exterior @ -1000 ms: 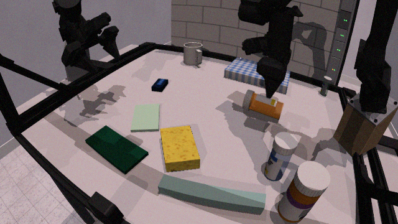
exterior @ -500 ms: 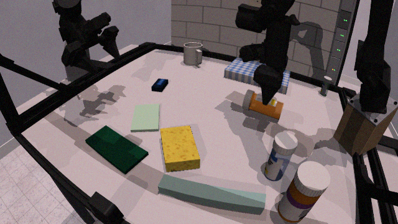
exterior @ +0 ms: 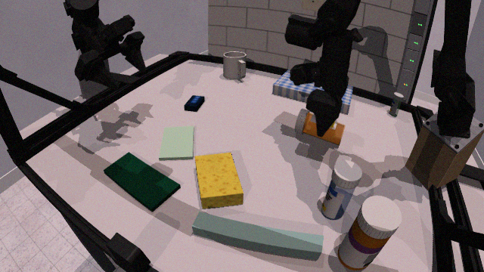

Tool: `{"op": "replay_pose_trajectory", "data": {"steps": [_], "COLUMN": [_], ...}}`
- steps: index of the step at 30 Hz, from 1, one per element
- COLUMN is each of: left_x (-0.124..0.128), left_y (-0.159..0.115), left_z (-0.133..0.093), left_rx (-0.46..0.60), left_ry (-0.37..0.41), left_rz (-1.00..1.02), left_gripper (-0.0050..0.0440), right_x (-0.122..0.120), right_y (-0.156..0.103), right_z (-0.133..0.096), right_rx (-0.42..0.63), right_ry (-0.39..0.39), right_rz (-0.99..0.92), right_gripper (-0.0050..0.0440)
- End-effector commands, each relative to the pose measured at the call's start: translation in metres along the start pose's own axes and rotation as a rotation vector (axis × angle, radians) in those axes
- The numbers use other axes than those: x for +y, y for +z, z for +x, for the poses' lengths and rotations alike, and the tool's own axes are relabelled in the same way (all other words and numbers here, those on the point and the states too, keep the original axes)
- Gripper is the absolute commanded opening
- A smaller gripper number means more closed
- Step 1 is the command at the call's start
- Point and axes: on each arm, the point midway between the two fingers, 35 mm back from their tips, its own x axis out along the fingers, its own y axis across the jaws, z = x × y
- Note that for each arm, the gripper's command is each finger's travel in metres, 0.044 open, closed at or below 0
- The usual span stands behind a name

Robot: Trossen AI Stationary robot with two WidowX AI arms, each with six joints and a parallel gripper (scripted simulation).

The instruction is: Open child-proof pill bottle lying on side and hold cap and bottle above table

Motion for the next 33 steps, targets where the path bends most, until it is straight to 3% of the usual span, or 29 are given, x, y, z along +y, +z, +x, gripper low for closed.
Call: {"op": "replay_pose_trajectory", "data": {"steps": [1, 17, 19, 21, 28, 30, 33], "left_x": [0.0, 0.0, 0.0, 0.0, 0.0, 0.0, 0.0], "left_y": [0.0, 0.0, 0.0, 0.0, 0.0, 0.0, 0.0], "left_z": [0.0, 0.0, 0.0, 0.0, 0.0, 0.0, 0.0], "left_rx": [0.0, 0.0, 0.0, 0.0, 0.0, 0.0, 0.0], "left_ry": [0.0, 0.0, 0.0, 0.0, 0.0, 0.0, 0.0], "left_rz": [0.0, 0.0, 0.0, 0.0, 0.0, 0.0, 0.0], "left_gripper": [0.044, 0.044, 0.044, 0.044, 0.044, 0.044, 0.044], "right_x": [0.0, 0.001, 0.001, 0.001, 0.001, 0.001, 0.001], "right_y": [-0.004, -0.006, -0.006, -0.006, -0.006, -0.006, -0.006], "right_z": [0.009, 0.029, 0.029, 0.029, 0.029, 0.029, 0.029], "right_rx": [0.014, 0.011, 0.011, 0.011, 0.011, 0.011, 0.011], "right_ry": [-0.001, -0.003, -0.003, -0.003, -0.003, -0.003, -0.003], "right_rz": [0.01, 0.012, 0.012, 0.012, 0.012, 0.012, 0.012], "right_gripper": [0.044, 0.044, 0.0392, 0.0392, 0.0224, 0.0252, 0.0232]}}
